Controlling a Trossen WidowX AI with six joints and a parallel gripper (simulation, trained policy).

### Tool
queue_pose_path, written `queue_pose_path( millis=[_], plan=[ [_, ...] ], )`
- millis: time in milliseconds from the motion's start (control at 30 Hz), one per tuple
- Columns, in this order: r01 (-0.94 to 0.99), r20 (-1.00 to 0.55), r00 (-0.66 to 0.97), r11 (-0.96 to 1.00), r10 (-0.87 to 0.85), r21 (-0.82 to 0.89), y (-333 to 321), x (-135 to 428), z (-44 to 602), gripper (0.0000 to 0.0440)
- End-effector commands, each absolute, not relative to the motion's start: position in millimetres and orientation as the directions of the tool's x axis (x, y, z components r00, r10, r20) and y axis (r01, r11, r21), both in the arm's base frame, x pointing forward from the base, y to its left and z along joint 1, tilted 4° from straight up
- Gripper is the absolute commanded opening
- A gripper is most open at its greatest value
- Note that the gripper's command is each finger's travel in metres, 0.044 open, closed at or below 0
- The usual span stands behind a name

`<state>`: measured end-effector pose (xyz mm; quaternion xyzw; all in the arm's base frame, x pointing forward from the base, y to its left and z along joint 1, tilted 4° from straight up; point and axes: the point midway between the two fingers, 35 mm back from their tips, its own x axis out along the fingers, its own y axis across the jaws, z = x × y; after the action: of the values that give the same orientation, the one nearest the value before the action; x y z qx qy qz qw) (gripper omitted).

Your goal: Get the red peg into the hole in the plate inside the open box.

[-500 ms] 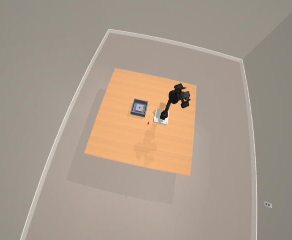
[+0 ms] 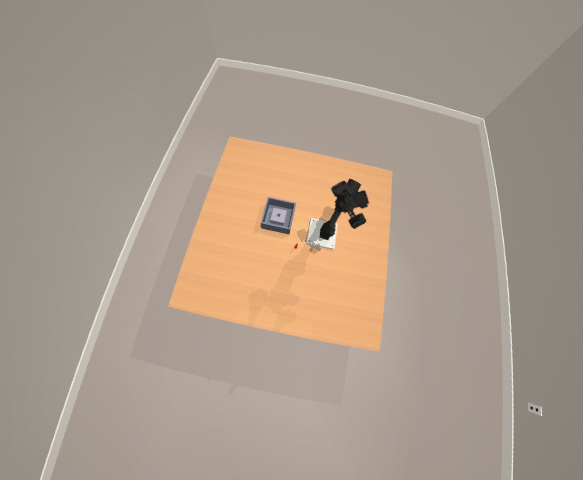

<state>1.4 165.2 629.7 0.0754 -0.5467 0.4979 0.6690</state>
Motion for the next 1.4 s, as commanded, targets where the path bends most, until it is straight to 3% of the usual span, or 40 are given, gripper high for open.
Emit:
queue_pose_path(
  millis=[0,633,1000,1367],
  plan=[
    [-0.784,0.751,-0.025,0.453,0.66,-0.424,184.2,18.5,612.8,0.044],
    [-0.909,0.361,0.336,0.4,0.87,-0.115,238.0,110.8,506.5,0.044],
    [-0.859,0.093,0.507,0.494,0.857,0.132,238.4,156.5,437.4,0.044],
    [-0.693,-0.182,0.611,0.631,0.771,0.348,223.3,188.1,367.8,0.044]
  ],
)
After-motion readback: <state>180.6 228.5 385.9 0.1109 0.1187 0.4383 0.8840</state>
